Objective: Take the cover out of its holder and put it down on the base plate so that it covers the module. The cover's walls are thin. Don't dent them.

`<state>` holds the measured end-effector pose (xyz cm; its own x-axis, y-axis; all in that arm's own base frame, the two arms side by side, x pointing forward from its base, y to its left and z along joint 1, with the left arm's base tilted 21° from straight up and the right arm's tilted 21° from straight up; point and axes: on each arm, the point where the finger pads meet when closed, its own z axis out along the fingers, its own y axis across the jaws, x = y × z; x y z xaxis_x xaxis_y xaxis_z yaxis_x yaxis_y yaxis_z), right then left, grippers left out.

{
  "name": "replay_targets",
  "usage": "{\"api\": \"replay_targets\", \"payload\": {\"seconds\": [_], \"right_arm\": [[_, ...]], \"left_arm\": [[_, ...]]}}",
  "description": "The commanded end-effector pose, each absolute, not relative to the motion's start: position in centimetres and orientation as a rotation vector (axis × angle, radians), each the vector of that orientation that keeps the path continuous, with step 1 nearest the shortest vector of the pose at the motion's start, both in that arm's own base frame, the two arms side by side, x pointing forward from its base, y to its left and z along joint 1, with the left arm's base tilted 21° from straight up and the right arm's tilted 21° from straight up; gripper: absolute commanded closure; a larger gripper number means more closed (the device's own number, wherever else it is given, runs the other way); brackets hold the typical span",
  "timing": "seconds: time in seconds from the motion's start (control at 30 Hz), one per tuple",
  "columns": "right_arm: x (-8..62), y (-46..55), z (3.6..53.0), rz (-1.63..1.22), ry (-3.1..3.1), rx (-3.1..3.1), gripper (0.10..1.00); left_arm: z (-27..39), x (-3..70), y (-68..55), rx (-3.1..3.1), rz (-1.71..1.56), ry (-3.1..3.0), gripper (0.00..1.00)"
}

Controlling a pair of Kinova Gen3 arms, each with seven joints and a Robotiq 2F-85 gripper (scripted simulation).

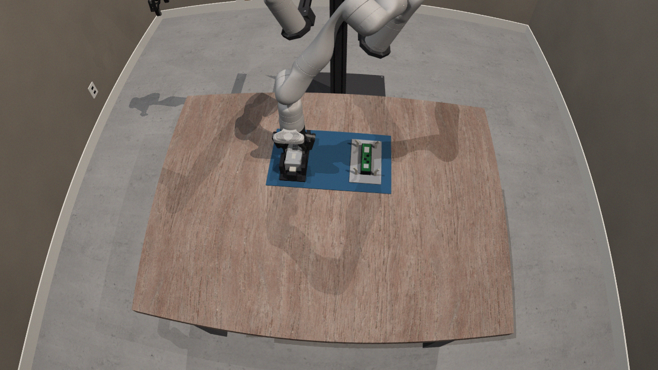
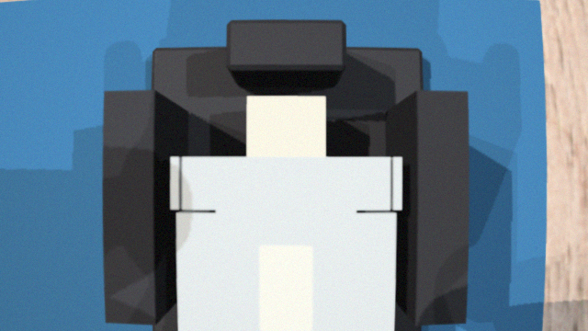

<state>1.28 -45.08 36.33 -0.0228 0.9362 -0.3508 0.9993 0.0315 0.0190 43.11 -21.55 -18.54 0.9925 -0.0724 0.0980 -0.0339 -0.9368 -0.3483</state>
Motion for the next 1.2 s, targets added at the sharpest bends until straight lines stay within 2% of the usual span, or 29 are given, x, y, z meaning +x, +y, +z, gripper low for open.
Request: {"api": "replay_targets", "payload": {"seconds": [0.0, 1.17], "right_arm": [[1.3, -45.1, 36.4, -0.341, 2.043, 1.987, 0.100], [1.3, -45.1, 36.4, -0.341, 2.043, 1.987, 0.100]], "left_arm": [[-18.5, 43.2, -21.6, -2.784, -0.158, 0.077, 1.000], [-12.9, 42.5, -23.7, -2.784, -0.157, 0.077, 1.000]]}}
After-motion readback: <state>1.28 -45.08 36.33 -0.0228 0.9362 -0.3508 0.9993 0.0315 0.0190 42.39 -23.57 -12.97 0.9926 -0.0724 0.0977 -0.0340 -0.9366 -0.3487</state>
